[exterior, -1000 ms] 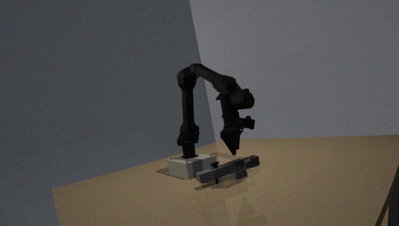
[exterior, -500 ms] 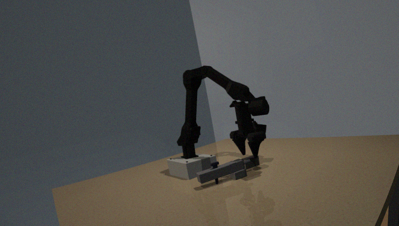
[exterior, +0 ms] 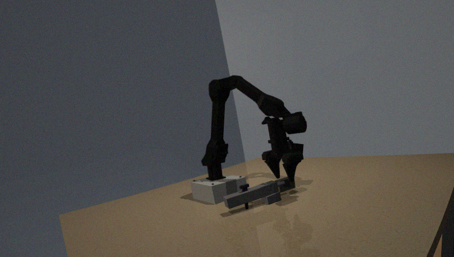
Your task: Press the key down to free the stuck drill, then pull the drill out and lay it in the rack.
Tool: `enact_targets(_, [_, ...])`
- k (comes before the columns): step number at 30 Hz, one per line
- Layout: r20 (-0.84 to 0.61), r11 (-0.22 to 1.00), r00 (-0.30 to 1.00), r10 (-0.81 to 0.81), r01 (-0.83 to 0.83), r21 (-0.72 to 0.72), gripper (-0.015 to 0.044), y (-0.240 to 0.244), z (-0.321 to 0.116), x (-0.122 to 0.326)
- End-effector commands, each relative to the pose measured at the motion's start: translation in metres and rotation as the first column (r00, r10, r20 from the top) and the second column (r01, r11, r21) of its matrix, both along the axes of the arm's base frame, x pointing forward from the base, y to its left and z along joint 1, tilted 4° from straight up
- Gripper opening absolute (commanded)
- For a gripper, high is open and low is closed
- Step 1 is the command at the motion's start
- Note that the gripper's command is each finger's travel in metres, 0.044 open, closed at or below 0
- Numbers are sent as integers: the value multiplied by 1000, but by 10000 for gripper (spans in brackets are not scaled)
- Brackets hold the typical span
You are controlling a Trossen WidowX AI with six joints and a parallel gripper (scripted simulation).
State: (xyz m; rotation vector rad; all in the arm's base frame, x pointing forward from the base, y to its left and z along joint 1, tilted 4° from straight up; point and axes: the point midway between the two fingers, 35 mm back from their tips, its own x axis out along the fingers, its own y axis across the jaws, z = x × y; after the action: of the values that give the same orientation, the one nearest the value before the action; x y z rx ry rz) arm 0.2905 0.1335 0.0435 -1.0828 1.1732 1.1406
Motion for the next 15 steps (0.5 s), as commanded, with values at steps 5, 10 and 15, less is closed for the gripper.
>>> enact_targets(5, [-8,1000,1000,4,-4,-1,440,-3,-15,-1])
enact_targets(10, [-8,1000,1000,4,-4,-1,440,-4,-23,-1])
enact_targets(15, [-8,1000,1000,4,-4,-2,440,-6,-31,-2])
